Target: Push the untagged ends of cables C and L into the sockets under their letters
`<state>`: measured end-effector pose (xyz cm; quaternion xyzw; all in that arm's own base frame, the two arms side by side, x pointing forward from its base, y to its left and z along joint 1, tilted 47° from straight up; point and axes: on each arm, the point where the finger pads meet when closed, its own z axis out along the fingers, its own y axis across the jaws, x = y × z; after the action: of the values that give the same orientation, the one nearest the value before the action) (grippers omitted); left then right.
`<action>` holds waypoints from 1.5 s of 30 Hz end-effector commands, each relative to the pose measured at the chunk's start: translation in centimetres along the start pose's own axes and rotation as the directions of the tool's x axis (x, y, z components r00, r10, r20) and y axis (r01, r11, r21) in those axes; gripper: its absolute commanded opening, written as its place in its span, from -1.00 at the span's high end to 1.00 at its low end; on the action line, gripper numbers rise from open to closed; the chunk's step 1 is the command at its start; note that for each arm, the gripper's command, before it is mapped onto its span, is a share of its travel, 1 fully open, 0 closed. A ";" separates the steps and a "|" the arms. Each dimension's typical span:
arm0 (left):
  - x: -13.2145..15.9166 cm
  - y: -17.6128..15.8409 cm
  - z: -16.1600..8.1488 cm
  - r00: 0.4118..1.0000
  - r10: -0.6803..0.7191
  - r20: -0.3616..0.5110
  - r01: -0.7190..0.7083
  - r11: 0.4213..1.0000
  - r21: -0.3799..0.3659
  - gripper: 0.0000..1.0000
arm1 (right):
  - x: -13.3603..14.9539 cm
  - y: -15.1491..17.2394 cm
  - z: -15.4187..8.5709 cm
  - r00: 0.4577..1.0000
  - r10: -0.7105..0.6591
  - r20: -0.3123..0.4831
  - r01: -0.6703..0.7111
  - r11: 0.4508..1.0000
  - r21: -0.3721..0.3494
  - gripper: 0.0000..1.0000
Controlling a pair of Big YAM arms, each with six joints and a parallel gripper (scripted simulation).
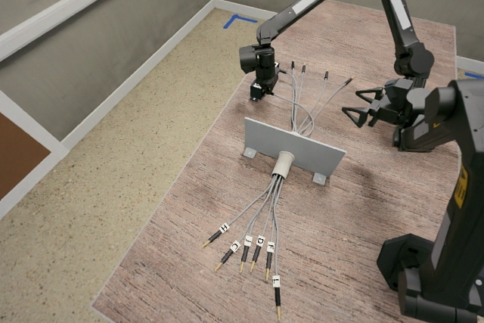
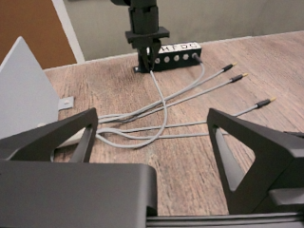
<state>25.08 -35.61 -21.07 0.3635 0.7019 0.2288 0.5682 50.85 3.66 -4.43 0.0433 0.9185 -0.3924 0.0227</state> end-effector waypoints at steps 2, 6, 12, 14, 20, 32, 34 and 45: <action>-1.0 -0.5 0.3 0.999 -0.030 0.013 0.030 1.000 -0.004 -1.00 | -4.3 -0.4 0.1 0.995 0.098 0.025 -0.098 0.995 -0.023 0.89; -1.0 -0.5 0.3 0.999 -0.030 0.013 0.030 1.000 -0.004 -1.00 | -4.6 -0.4 0.0 0.996 0.088 0.021 -0.088 0.996 -0.022 0.89; -1.0 -0.5 0.3 0.999 -0.030 0.013 0.030 1.000 -0.004 -1.00 | -4.6 -0.4 0.0 0.996 0.088 0.021 -0.088 0.996 -0.022 0.89; -1.0 -0.5 0.3 0.999 -0.030 0.013 0.030 1.000 -0.004 -1.00 | -4.6 -0.4 0.0 0.996 0.088 0.021 -0.088 0.996 -0.022 0.89; -1.0 -0.5 0.3 0.999 -0.030 0.013 0.030 1.000 -0.004 -1.00 | -2.6 -0.7 -1.4 0.993 0.106 0.053 -0.104 0.994 -0.038 0.89; -1.0 -0.5 0.3 0.999 -0.030 0.013 0.030 1.000 -0.004 -1.00 | -1.9 -0.4 -0.9 0.994 0.100 0.048 -0.099 0.995 -0.034 0.56; -1.0 -0.5 0.3 0.999 -0.030 0.013 0.030 1.000 -0.004 -1.00 | -2.6 -0.8 -1.9 0.992 0.114 0.060 -0.112 0.993 -0.043 0.30; -1.0 -0.5 0.3 0.999 -0.030 0.013 0.030 1.000 -0.004 -1.00 | -3.1 -0.3 -2.8 0.990 0.124 0.069 -0.120 0.991 -0.052 0.30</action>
<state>25.08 -35.61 -21.07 0.3635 0.7019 0.2288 0.5682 51.81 4.45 -3.01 0.0664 0.9217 -0.3783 0.0536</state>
